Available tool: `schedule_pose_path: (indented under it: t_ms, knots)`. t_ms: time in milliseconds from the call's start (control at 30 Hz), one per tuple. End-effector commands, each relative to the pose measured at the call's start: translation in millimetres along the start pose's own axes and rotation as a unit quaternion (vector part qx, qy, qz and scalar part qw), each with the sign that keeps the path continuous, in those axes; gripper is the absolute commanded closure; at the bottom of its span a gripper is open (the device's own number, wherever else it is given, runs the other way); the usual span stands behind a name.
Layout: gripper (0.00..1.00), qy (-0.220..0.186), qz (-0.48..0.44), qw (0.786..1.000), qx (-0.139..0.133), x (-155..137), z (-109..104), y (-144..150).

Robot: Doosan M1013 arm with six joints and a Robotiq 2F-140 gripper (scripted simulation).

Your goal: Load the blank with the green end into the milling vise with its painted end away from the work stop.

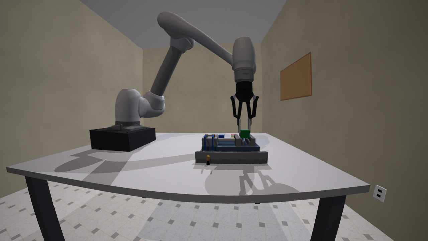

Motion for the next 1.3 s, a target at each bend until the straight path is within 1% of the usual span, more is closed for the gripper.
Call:
schedule_pose_path:
  t_ms: [0,1267]
  knots:
    - [1.0,0.0,0.0,1.0,0.0,0.0,0.0,0.0]
    - [1.0,0.0,0.0,1.0,0.0,0.0,3.4,0.0]
Point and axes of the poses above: the point where the finger pads meet when closed, its own z axis out along the fingers, its own y axis across the jaws, x = y × z, the point moved 3 cm from there along -z, back along the fingers, and after that the axes turned 8 degrees about z, right-handed, at the moved point
